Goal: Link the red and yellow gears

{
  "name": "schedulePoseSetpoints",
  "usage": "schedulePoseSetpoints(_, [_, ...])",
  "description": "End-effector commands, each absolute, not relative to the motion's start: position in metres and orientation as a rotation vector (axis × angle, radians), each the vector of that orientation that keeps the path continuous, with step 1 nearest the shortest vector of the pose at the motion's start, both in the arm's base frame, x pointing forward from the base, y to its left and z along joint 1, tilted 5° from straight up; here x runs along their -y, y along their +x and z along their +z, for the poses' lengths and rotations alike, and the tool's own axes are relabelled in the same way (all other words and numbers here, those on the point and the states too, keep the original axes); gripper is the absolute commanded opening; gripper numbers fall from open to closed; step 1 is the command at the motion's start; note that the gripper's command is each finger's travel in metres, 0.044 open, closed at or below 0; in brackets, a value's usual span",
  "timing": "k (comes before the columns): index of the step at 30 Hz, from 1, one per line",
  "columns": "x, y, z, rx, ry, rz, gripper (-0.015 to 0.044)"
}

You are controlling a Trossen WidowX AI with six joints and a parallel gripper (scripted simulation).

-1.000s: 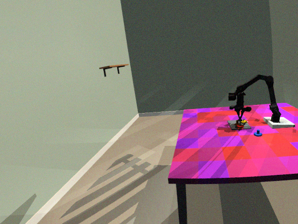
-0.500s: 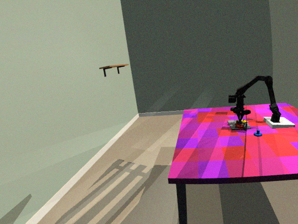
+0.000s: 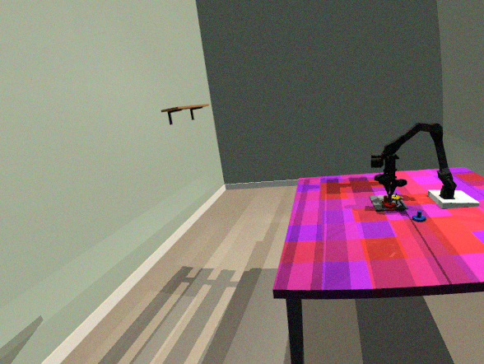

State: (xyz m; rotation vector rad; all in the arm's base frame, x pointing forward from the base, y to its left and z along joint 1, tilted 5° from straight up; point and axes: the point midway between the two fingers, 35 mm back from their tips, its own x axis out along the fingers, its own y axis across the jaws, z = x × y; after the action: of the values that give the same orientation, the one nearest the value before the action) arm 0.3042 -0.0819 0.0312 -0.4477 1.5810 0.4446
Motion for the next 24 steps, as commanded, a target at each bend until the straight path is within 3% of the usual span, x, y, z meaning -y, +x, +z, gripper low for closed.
schedulePoseSetpoints(1, [0.0817, 0.3042, 0.0301, -1.564, -0.522, 0.521, 0.0])
schedulePoseSetpoints(17, [0.0825, 0.3041, 0.0259, -1.513, -0.696, 0.705, 0.0])
schedulePoseSetpoints(22, [0.0825, 0.304, 0.0272, -1.526, -0.655, 0.662, 0.0131])
schedulePoseSetpoints(24, [0.0824, 0.3039, 0.0281, -1.536, -0.625, 0.629, 0.014])
